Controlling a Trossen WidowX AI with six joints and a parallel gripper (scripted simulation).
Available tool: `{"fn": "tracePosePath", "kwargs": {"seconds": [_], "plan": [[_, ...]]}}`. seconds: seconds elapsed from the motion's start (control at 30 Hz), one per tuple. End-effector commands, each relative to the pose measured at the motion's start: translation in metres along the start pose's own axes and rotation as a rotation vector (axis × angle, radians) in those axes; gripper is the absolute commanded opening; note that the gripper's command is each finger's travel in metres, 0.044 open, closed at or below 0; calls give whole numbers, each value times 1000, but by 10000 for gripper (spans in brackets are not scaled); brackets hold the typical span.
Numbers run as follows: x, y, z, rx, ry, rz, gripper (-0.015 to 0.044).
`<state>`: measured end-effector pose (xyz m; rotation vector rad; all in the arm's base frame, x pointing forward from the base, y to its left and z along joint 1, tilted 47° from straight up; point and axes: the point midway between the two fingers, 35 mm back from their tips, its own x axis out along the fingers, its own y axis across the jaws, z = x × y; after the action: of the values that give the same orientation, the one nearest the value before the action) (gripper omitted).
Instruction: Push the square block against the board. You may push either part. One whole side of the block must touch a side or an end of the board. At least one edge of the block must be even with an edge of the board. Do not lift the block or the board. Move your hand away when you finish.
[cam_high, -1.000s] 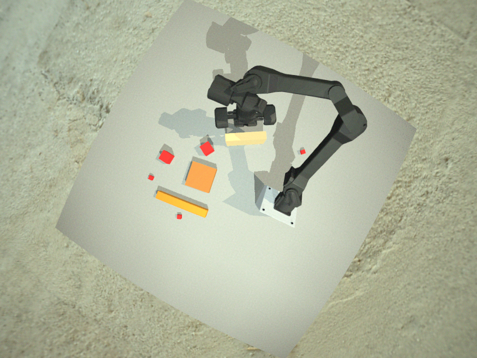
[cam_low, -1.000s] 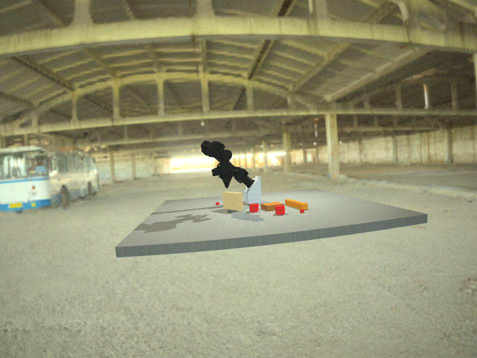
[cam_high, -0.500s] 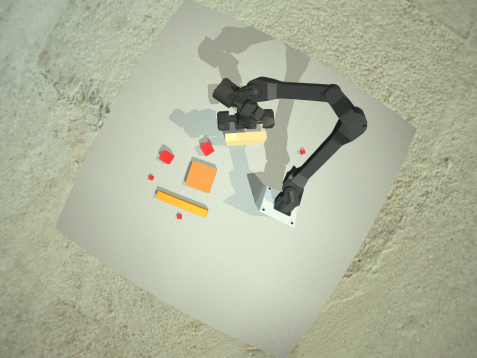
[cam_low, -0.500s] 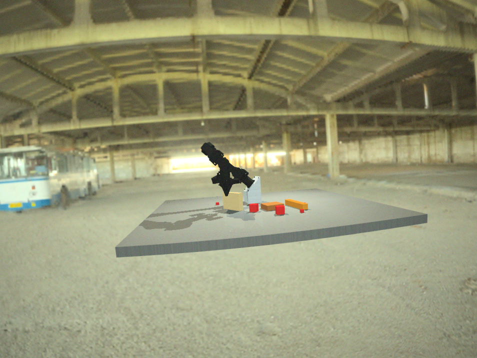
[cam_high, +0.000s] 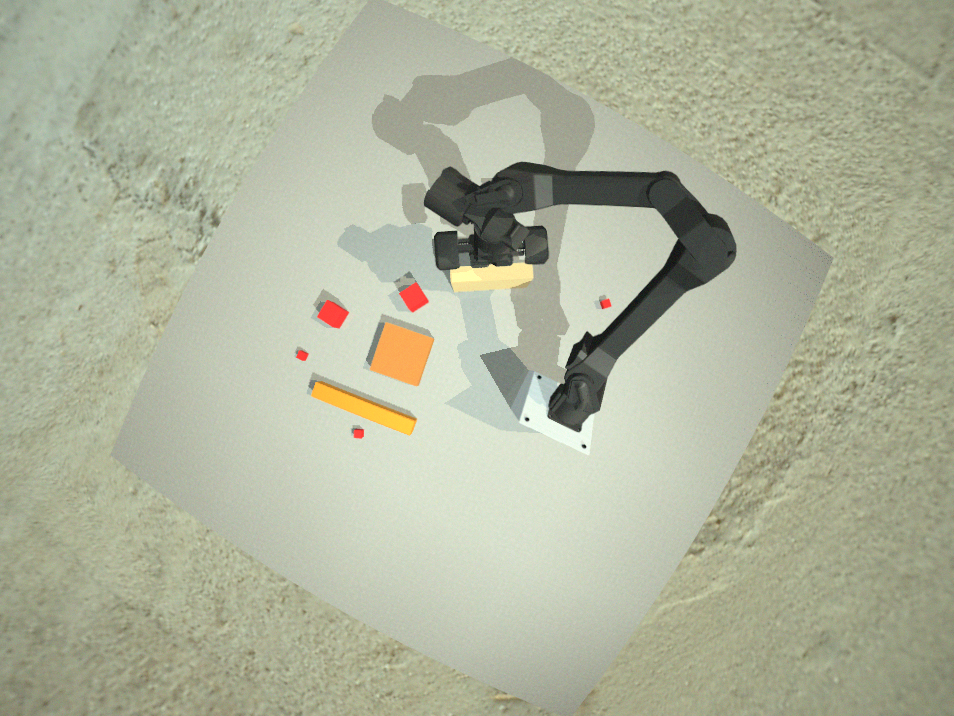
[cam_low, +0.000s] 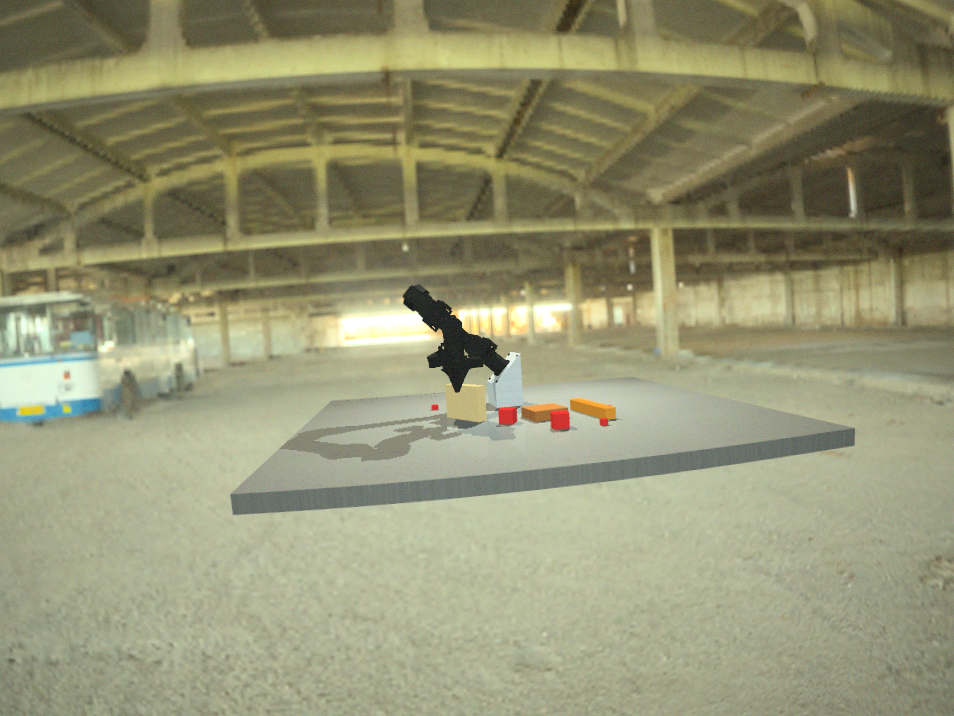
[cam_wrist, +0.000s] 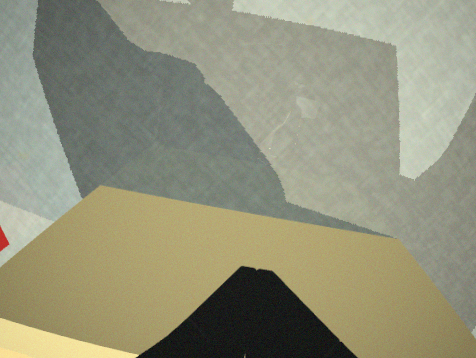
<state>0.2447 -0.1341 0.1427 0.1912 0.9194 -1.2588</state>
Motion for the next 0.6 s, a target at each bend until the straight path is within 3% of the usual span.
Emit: {"fn": "tracePosePath", "kwargs": {"seconds": [0.0, 0.57], "plan": [[0, 0, -5, 4, -3, -3, 0], [0, 1, -22, 4, -1, -3, 0]]}}
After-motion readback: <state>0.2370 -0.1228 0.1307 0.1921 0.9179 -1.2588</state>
